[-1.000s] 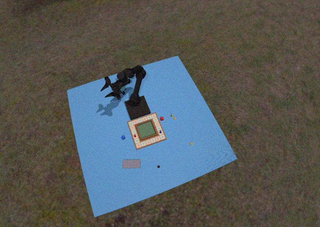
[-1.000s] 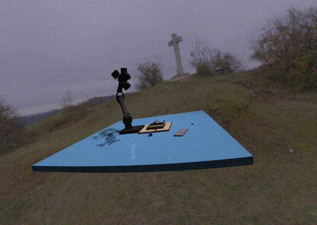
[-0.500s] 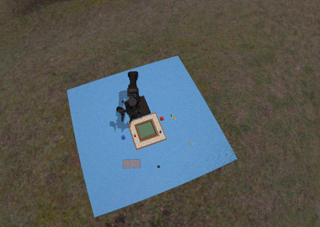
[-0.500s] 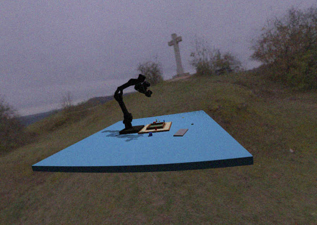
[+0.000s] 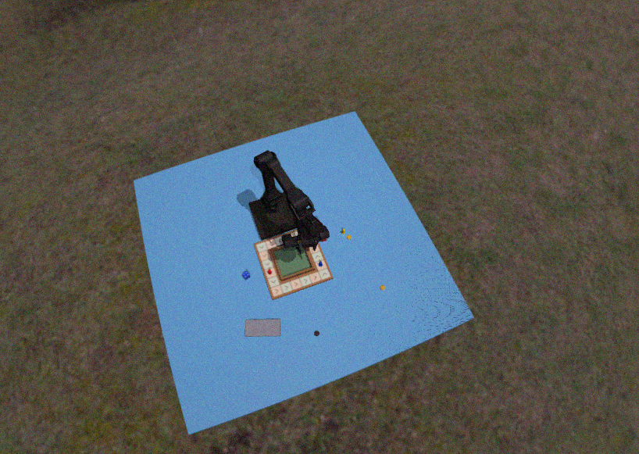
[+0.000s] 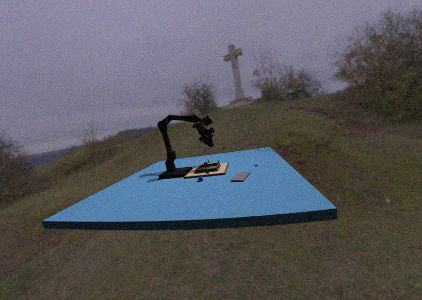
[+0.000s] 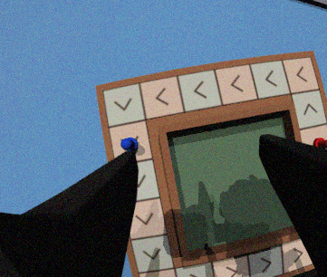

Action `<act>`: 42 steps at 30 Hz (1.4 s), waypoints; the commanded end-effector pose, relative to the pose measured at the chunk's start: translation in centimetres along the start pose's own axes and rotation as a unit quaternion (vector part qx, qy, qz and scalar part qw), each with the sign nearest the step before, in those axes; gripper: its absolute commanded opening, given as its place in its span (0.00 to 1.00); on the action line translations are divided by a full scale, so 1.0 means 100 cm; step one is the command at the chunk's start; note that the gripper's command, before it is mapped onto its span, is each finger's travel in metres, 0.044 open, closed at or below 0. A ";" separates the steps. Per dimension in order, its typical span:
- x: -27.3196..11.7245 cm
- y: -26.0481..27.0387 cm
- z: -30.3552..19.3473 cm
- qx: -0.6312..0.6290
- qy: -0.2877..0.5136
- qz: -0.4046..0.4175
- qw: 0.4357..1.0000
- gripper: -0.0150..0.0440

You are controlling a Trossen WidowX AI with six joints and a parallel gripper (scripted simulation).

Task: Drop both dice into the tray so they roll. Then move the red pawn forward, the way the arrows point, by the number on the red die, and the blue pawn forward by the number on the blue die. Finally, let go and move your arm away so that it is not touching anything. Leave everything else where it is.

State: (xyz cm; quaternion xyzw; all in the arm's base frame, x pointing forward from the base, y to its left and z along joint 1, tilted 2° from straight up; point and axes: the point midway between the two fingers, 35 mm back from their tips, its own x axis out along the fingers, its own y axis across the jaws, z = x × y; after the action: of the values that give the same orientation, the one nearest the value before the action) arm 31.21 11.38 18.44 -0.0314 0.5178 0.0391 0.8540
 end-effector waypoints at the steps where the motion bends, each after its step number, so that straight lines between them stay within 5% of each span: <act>1: 0.024 0.054 -0.046 0.008 0.085 0.034 0.996 0.72; 9: 0.047 0.109 -0.136 0.017 0.223 0.027 0.974 0.72; 42: 0.088 0.114 -0.153 0.017 0.224 0.027 0.974 0.72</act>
State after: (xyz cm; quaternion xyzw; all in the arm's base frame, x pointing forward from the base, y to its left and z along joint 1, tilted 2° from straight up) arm 20.69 21.60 4.00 -0.0130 0.6958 0.0467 0.7166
